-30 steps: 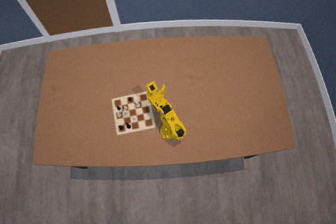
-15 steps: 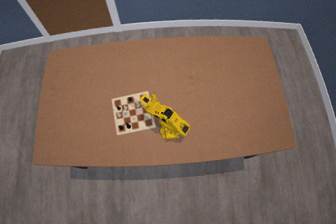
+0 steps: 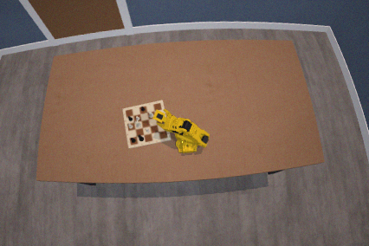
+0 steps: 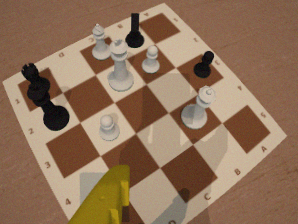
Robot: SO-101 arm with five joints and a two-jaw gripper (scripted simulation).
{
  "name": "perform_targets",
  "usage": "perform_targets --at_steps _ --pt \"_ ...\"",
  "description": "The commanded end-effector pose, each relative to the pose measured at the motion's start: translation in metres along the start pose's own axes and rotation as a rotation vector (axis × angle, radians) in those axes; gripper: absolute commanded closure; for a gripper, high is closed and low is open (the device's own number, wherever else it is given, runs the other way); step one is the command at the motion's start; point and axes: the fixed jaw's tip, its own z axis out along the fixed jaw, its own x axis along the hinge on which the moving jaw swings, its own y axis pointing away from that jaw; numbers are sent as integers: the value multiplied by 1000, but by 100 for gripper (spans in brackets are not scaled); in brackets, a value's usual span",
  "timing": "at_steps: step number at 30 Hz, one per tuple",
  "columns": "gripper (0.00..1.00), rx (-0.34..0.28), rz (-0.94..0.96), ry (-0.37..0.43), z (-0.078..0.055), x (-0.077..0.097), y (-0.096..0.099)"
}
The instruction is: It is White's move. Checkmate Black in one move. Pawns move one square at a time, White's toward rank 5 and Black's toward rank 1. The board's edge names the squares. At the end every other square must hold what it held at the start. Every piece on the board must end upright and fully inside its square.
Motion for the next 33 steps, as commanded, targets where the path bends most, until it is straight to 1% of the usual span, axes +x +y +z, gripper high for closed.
perform_targets --at_steps 1,30,33 --pt "60 -14 -19 -7 -3 0 2" --pt "60 -16 -21 -6 -3 0 3" --pt "62 -30 -31 25 -2 2 5"
